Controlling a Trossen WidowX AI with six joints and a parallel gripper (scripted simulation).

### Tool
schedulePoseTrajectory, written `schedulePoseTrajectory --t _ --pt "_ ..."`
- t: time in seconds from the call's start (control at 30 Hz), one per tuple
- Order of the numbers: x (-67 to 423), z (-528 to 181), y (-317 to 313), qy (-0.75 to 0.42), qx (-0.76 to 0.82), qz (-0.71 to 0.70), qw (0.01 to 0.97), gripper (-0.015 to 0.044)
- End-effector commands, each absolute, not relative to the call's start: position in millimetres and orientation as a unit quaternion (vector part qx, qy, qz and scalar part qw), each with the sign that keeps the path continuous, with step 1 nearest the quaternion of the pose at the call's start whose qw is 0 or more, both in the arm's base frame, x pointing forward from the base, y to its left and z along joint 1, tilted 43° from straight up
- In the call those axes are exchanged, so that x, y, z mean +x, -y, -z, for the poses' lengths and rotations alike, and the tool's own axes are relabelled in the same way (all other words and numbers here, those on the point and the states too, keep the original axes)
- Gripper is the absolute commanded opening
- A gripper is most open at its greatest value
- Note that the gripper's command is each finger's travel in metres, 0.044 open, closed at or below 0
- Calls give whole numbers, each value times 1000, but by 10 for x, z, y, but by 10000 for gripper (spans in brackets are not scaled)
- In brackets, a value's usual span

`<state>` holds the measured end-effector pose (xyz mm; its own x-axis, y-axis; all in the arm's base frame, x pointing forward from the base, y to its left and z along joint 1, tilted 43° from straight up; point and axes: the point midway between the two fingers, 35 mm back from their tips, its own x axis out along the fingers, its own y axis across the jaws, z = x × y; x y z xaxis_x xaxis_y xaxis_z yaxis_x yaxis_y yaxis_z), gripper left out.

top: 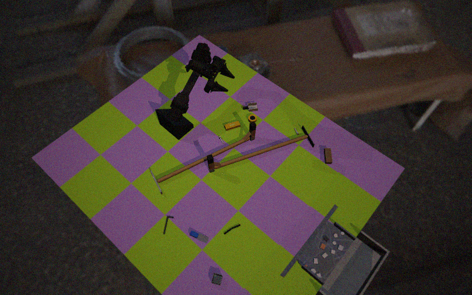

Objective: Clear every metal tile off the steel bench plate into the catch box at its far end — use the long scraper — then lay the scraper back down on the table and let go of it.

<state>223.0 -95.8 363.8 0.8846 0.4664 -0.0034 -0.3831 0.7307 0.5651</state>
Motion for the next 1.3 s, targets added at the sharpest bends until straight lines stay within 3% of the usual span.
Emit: schedulePoseTrajectory --t 0.0,0.93,1.27 --pt "2220 -3635 930 -72 283 -236 927 440" --pt "2220 -3639 938 -72 282 -234 928 440" --pt "2218 -3908 1362 -43 264 -112 957 440"
